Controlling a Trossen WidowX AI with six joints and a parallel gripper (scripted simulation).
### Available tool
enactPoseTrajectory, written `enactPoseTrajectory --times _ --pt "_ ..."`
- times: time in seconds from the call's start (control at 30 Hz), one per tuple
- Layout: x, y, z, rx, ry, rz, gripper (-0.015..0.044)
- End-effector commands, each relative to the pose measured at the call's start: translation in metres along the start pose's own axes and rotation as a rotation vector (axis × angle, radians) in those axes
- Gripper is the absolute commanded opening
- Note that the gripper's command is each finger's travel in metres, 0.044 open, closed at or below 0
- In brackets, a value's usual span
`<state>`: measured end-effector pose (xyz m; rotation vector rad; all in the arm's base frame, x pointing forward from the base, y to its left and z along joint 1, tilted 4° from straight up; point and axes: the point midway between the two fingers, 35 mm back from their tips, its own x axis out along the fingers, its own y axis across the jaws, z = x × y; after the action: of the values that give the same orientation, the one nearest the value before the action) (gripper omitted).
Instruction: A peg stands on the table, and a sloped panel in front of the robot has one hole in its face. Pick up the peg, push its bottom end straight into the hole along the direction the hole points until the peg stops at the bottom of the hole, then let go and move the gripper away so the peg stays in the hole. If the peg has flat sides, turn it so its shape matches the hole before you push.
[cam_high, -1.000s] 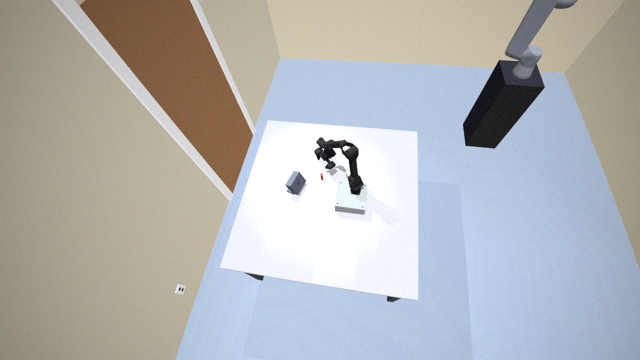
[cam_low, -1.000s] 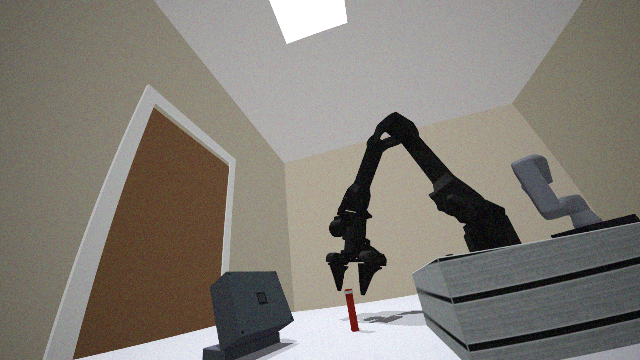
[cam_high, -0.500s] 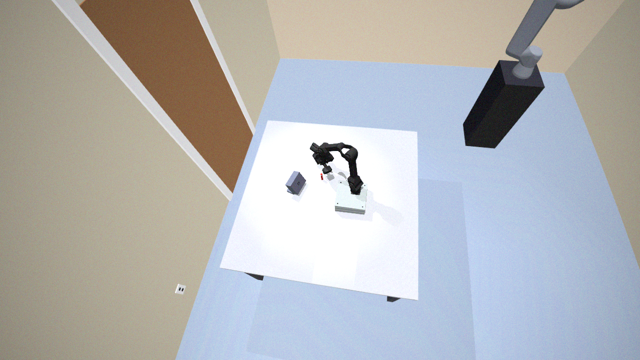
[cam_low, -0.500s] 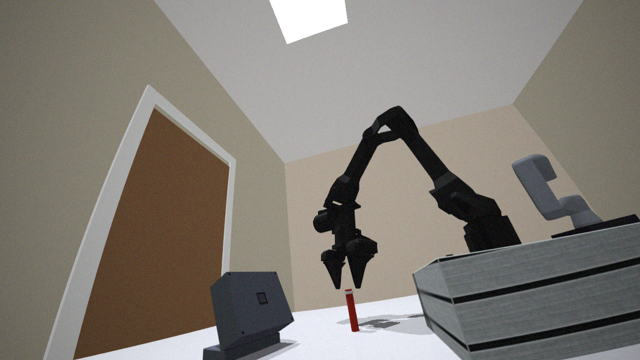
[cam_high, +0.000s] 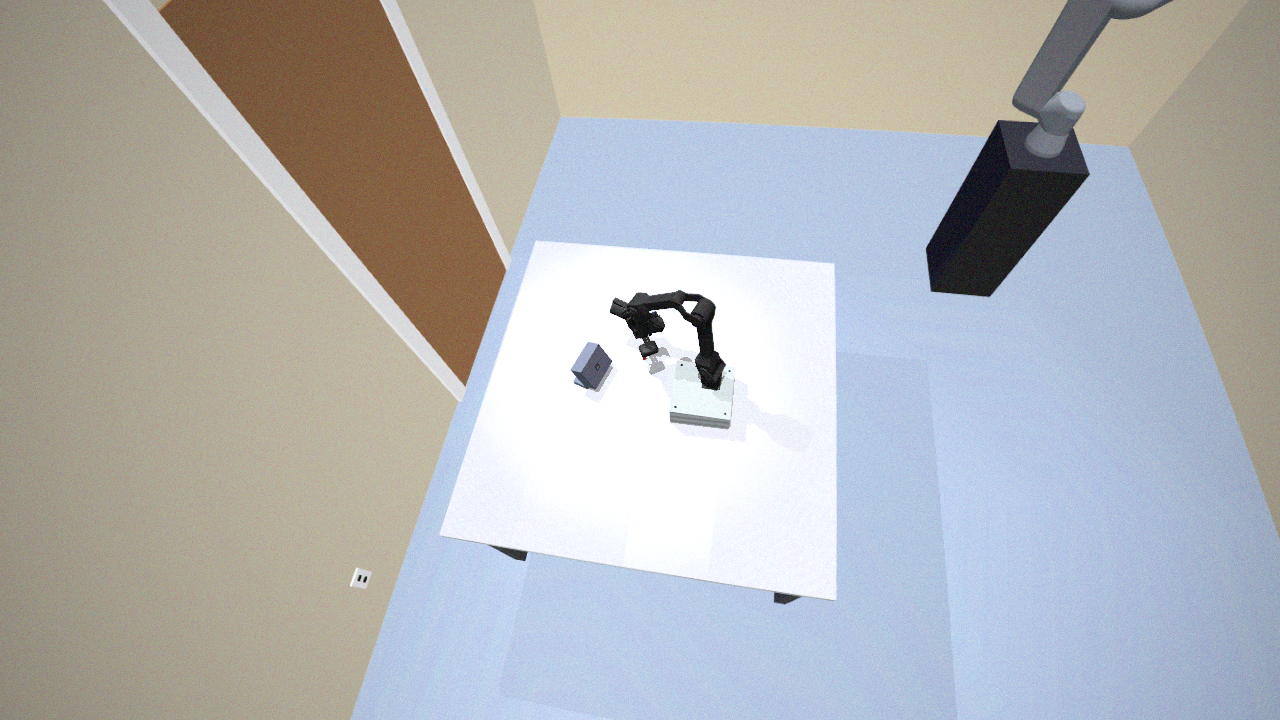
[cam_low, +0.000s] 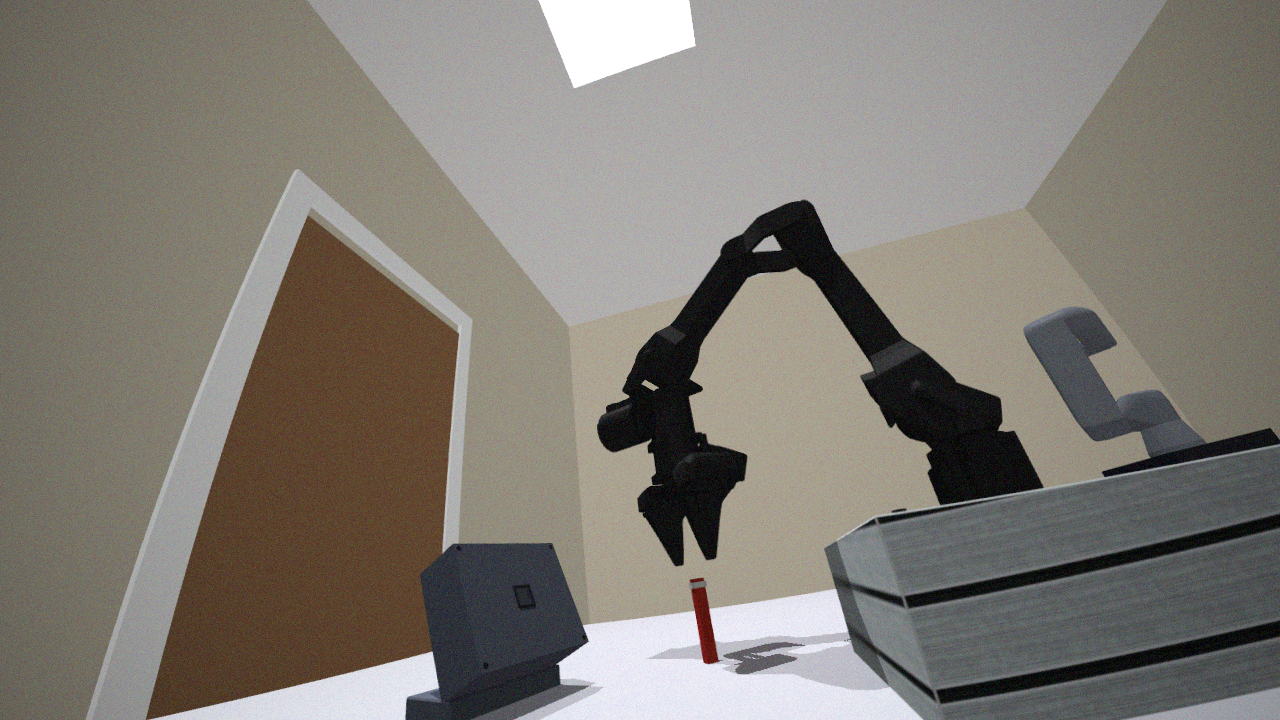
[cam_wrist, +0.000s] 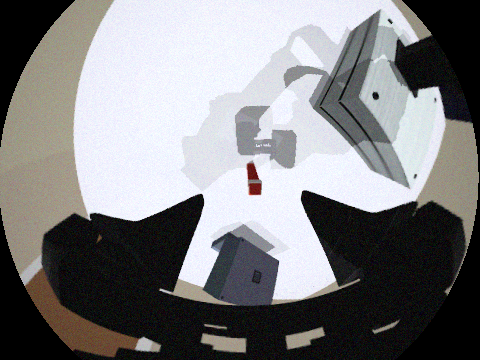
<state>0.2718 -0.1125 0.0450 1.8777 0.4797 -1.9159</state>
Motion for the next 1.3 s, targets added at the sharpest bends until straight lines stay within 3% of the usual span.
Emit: enactPoseTrajectory --times 0.0,1.27 --pt "-0.004 -0.004 -0.002 0.025 -0.019 0.008 0.0440" --pt "0.052 -0.003 -0.002 0.025 -0.019 0.008 0.0440"
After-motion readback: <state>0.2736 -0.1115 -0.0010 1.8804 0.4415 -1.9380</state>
